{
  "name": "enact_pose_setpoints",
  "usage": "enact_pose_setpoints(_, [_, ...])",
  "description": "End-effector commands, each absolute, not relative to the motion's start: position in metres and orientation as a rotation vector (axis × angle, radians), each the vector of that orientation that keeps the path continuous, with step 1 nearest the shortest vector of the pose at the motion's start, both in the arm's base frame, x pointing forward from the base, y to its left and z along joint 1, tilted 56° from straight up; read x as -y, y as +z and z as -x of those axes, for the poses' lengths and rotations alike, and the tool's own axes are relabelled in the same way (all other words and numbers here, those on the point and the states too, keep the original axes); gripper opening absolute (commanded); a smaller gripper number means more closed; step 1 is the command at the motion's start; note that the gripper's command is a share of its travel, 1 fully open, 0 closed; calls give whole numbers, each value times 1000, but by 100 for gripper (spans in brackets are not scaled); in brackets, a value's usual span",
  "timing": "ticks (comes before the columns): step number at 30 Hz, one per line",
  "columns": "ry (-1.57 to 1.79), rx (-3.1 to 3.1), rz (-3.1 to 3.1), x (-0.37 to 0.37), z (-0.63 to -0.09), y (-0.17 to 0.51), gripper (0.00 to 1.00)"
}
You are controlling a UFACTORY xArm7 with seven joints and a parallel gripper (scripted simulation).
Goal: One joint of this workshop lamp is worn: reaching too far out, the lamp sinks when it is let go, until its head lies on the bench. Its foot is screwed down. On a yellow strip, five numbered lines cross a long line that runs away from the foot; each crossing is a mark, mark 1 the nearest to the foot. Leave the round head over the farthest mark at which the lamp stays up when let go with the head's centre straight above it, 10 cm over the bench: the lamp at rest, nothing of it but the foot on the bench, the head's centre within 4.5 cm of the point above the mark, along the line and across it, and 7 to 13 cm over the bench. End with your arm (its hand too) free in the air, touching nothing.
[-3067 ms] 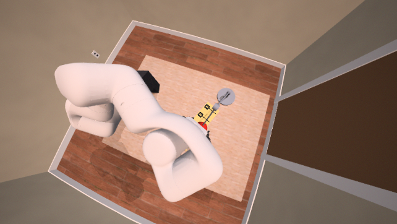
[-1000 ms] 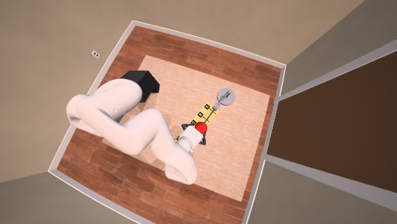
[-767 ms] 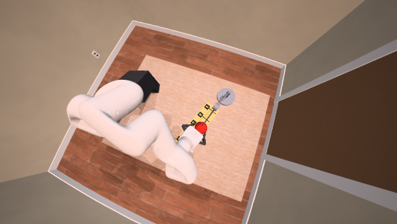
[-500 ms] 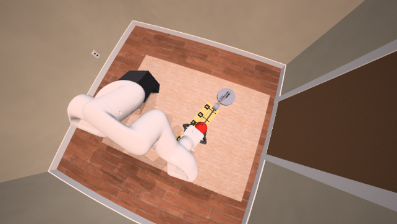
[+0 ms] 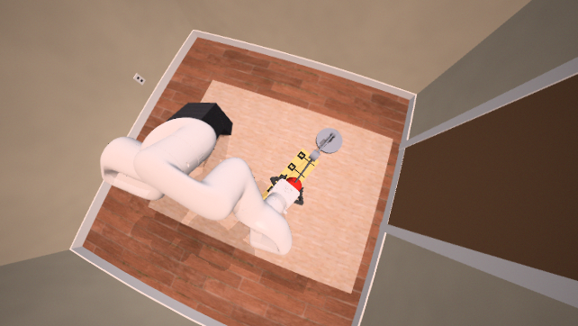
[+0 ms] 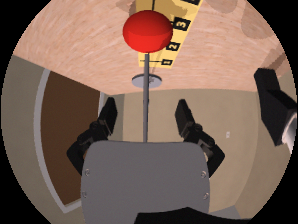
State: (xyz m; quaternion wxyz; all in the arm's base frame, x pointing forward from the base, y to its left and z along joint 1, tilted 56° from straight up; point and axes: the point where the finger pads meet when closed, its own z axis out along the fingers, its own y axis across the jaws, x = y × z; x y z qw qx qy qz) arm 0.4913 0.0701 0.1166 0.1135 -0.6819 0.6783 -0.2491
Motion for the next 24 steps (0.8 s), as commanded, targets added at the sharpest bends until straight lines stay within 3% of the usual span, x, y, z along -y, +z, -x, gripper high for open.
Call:
enact_pose_setpoints(1, [-731, -1986, 2001, -69, -497, 108, 100])
enact_pose_setpoints(24, [-730, -1986, 2001, -59, -521, 66, 100])
